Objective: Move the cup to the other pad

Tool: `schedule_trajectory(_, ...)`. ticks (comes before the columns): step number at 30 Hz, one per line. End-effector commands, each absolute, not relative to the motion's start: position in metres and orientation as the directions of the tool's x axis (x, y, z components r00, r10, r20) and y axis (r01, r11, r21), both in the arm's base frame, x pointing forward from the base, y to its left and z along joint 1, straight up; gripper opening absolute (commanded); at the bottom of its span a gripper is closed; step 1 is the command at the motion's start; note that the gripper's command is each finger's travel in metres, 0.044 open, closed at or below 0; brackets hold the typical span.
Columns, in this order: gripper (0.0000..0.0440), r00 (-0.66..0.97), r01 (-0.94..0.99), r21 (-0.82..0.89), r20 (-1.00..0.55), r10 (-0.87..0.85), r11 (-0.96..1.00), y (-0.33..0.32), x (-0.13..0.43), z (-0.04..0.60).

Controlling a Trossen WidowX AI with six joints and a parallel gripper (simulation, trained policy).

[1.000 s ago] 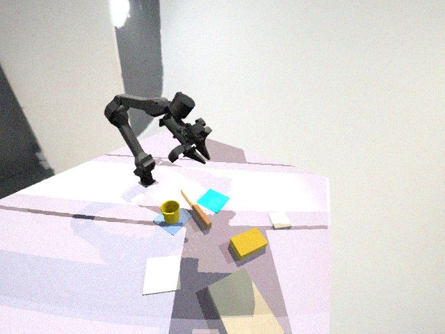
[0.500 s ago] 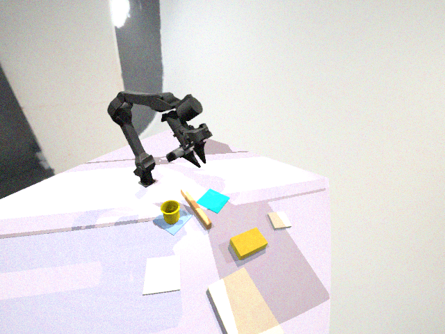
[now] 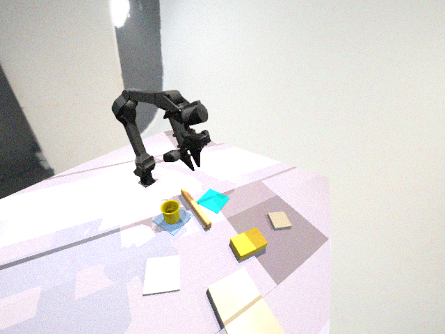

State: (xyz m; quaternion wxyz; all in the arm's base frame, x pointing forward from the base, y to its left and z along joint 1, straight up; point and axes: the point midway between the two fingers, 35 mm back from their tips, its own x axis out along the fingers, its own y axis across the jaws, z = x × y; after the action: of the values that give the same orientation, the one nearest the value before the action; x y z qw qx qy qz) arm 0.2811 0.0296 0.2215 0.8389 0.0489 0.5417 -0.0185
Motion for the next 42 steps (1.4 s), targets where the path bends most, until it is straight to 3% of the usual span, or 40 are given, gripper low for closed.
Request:
schedule_trajectory(1,0.0125,0.367,0.079,0.035,-0.930,0.004,0.996,0.025,0.279,0.217)
schedule_trajectory(24,0.0142,0.091,0.019,-0.067,-0.994,-0.068,0.998,-0.011,0.270,0.176)
schedule_trajectory(42,0.0184,-0.012,-0.029,-0.087,-0.996,-0.087,0.996,-0.041,0.264,0.134)
